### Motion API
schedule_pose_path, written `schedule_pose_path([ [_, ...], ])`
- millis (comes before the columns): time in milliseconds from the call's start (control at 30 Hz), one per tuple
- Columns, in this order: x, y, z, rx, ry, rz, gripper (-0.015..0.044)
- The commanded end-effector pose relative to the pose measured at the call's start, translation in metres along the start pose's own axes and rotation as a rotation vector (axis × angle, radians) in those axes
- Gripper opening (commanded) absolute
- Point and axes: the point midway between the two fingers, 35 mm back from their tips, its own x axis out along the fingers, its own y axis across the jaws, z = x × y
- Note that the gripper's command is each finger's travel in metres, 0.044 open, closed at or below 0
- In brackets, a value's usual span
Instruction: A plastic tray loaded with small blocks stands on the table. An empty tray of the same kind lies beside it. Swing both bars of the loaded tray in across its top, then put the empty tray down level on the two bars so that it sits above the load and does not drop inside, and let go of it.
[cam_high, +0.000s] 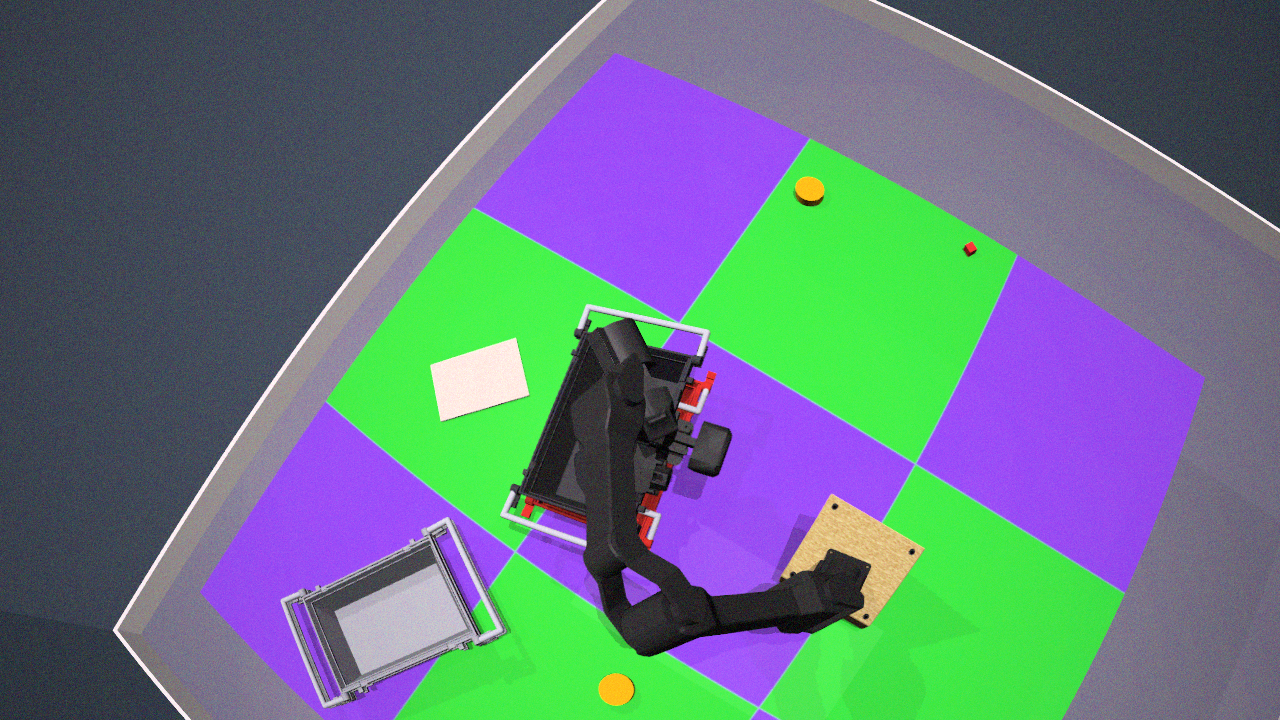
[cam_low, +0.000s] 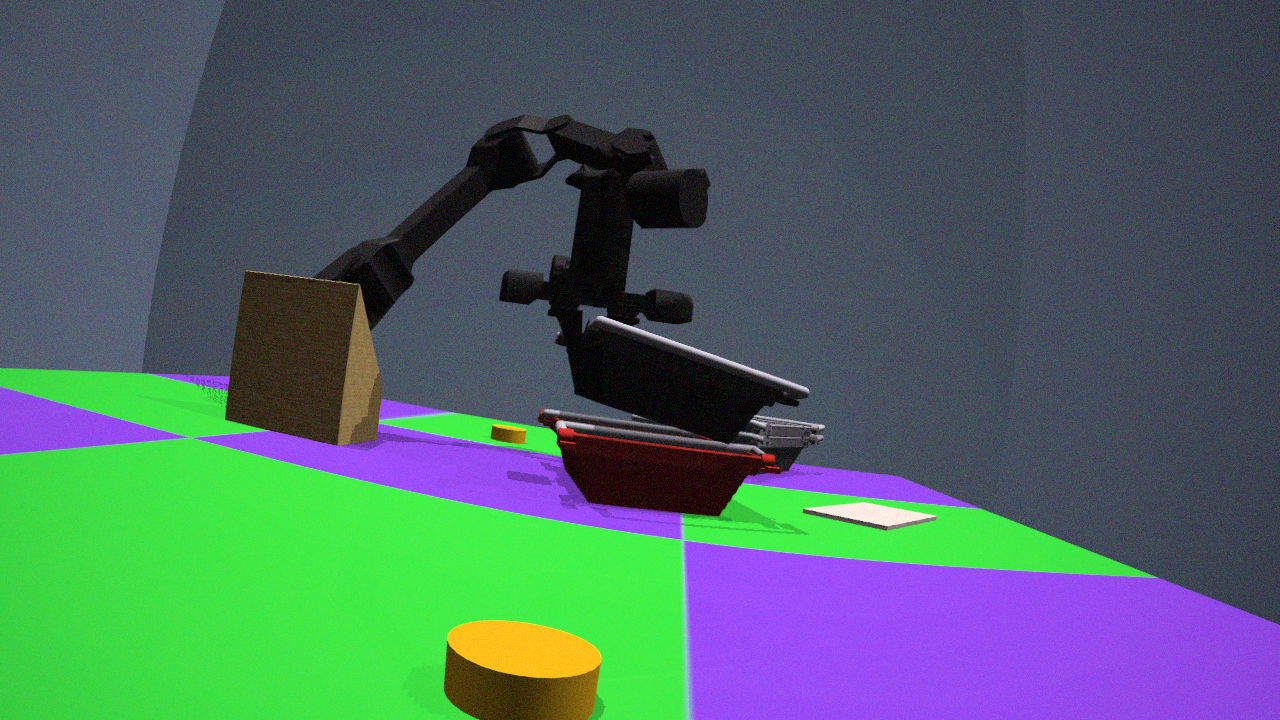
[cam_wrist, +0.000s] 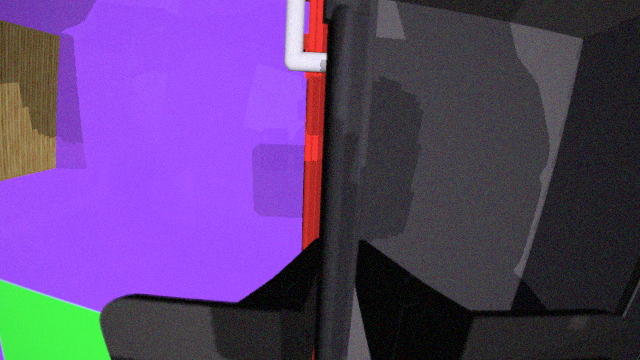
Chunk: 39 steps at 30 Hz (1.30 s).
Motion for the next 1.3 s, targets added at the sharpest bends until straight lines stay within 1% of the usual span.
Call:
schedule_pose_path([
  [0, 0.0065, 0.0044, 0.0014, 0.004, 0.0, 0.023, 0.0],
  [167, 0.0117, 0.0062, 0.0014, 0.004, 0.0, 0.022, 0.0],
  [1267, 0.0117, 0.0062, 0.0014, 0.004, 0.0, 0.022, 0.0],
])
